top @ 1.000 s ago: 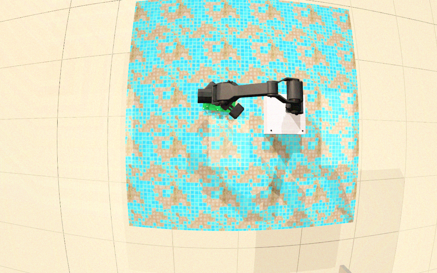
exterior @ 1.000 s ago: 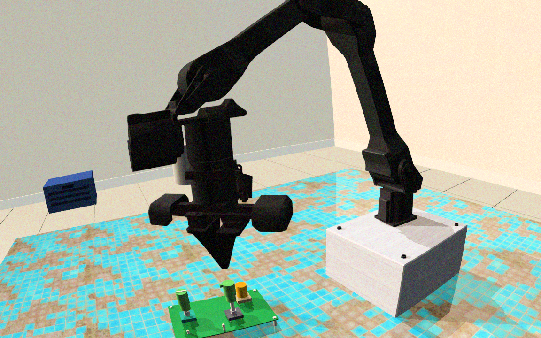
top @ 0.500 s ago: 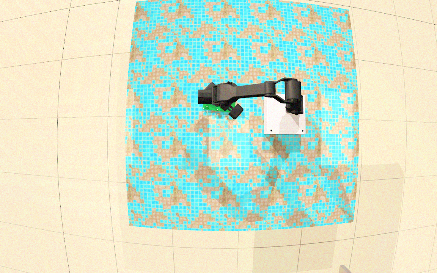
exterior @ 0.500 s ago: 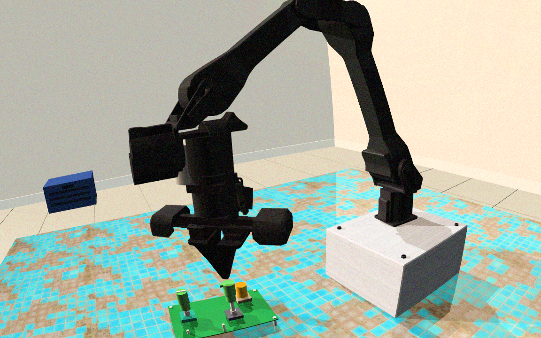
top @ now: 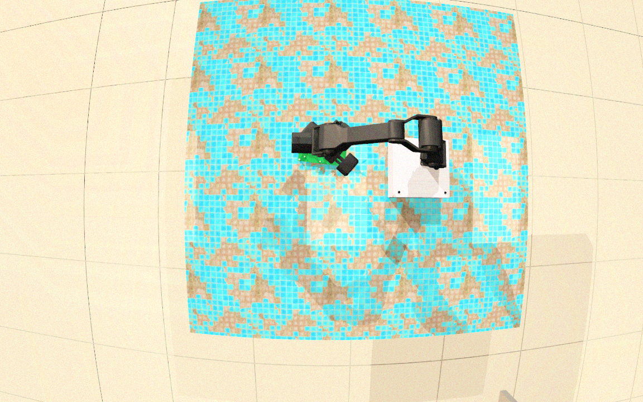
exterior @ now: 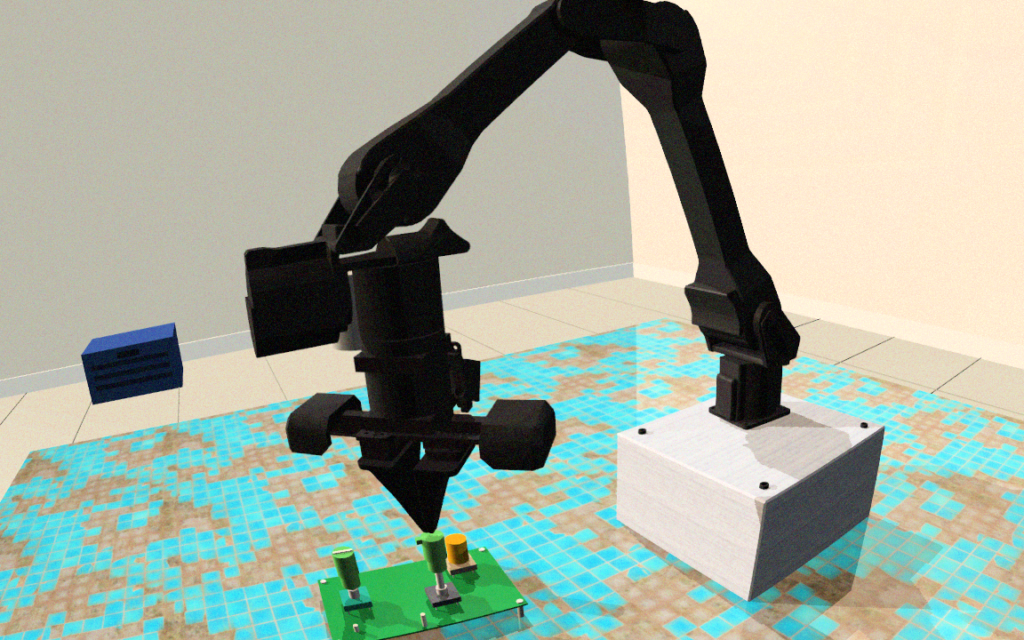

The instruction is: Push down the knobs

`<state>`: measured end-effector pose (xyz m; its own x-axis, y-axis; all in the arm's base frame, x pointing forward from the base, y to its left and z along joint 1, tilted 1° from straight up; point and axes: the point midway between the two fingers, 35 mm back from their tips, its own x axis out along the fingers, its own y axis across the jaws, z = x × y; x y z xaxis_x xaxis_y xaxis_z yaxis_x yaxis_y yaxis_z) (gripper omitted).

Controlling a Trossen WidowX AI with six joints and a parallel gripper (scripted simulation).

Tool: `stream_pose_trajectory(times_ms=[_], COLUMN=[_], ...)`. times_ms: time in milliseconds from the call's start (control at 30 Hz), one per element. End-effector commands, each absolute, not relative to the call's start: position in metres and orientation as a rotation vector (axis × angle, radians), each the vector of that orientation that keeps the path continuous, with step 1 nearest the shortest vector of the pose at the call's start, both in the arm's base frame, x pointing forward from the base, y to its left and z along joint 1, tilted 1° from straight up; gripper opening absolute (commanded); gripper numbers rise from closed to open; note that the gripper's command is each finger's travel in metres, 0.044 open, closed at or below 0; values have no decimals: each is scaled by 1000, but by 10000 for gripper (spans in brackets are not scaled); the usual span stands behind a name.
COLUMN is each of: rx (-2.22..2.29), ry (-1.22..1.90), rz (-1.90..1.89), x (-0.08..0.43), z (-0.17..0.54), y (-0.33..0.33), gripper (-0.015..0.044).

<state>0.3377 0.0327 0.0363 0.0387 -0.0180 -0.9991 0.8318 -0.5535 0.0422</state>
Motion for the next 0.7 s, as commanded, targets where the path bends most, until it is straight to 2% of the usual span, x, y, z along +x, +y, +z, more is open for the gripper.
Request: stream_pose_trajectory(times_ms=[0, 667], rx=[1648, 1648], ry=[838, 838], rz=[-1597, -1597], x=[338, 338], z=[35, 31], y=[33, 33], gripper=[0, 0])
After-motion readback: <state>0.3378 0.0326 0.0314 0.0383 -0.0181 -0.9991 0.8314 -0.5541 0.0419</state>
